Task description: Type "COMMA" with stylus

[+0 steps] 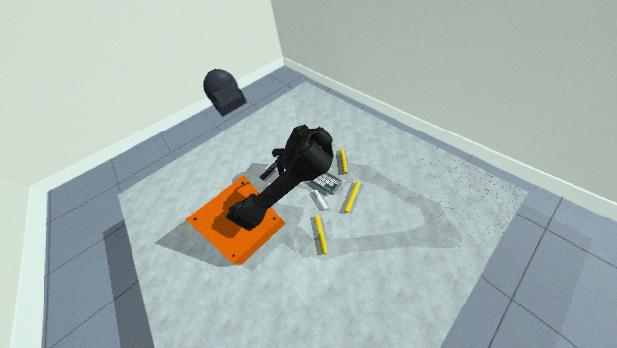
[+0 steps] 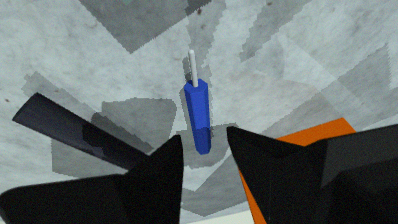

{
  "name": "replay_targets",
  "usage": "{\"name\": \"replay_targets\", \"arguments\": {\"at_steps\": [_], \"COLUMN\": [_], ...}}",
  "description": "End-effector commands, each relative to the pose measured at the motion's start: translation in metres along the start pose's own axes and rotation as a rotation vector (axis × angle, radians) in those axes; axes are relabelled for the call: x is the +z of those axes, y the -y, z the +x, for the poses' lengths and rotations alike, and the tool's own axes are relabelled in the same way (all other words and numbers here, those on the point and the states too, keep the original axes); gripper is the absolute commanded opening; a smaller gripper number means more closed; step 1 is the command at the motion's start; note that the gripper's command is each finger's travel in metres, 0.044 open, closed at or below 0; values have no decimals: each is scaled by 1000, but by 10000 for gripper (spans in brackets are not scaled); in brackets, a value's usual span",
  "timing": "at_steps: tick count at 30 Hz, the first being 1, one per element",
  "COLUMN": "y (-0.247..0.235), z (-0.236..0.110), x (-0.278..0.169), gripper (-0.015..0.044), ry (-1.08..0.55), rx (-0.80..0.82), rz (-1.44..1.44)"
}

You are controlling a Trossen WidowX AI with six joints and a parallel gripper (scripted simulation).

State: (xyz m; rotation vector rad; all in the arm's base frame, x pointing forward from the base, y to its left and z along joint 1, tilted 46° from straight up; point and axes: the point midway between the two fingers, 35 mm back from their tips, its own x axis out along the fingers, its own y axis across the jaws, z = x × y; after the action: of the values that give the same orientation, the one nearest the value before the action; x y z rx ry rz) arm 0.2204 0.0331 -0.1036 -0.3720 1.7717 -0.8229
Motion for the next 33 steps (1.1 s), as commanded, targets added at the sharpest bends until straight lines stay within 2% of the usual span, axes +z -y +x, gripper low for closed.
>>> {"name": "replay_targets", "arguments": {"at_steps": [1, 33], "y": [0, 0], "z": [4, 23], "x": [2, 12], "gripper": [150, 150], "ry": [0, 0], "rx": [-5, -6], "rz": [-6, -6]}}
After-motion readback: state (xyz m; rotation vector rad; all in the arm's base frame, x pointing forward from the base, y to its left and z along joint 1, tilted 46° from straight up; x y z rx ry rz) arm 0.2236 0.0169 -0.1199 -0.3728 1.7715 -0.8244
